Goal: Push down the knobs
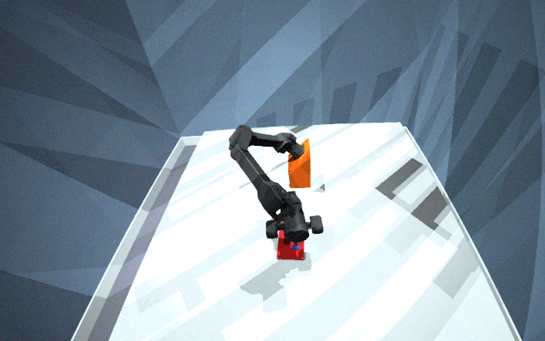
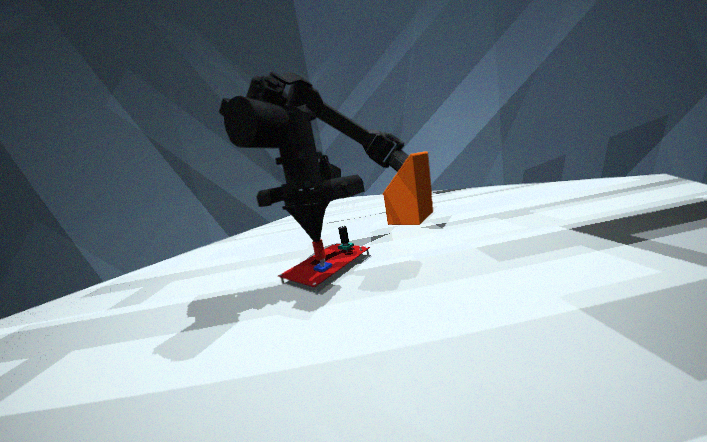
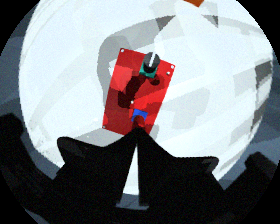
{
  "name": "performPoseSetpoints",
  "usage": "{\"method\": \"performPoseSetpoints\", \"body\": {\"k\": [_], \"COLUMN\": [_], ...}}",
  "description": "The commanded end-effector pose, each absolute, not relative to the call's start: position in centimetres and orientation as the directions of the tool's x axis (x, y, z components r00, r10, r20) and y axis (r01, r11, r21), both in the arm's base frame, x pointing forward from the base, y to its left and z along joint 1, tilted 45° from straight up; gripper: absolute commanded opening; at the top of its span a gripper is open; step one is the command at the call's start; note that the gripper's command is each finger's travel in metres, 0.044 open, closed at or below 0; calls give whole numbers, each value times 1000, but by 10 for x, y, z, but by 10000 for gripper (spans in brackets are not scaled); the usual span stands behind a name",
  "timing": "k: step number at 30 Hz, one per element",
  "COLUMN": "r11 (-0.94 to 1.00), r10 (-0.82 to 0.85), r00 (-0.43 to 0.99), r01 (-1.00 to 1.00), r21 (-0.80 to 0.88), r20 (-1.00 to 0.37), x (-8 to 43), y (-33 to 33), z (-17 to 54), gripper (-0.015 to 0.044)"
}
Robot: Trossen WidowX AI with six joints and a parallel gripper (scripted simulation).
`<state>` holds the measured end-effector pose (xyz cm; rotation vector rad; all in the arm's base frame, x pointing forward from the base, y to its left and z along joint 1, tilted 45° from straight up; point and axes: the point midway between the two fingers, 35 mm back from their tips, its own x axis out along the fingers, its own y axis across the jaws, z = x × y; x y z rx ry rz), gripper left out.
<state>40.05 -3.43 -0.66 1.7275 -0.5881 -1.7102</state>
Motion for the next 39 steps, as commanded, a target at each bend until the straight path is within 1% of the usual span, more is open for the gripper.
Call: {"method": "performPoseSetpoints", "body": {"k": [1, 39], "r11": [-703, -703], "r10": [-705, -705], "r00": [41, 41], "r01": [96, 96], "r21": [705, 705], "r20": [-708, -708], "x": [402, 402], "y": [-48, -51], "z": [-17, -20], "gripper": [0, 0]}}
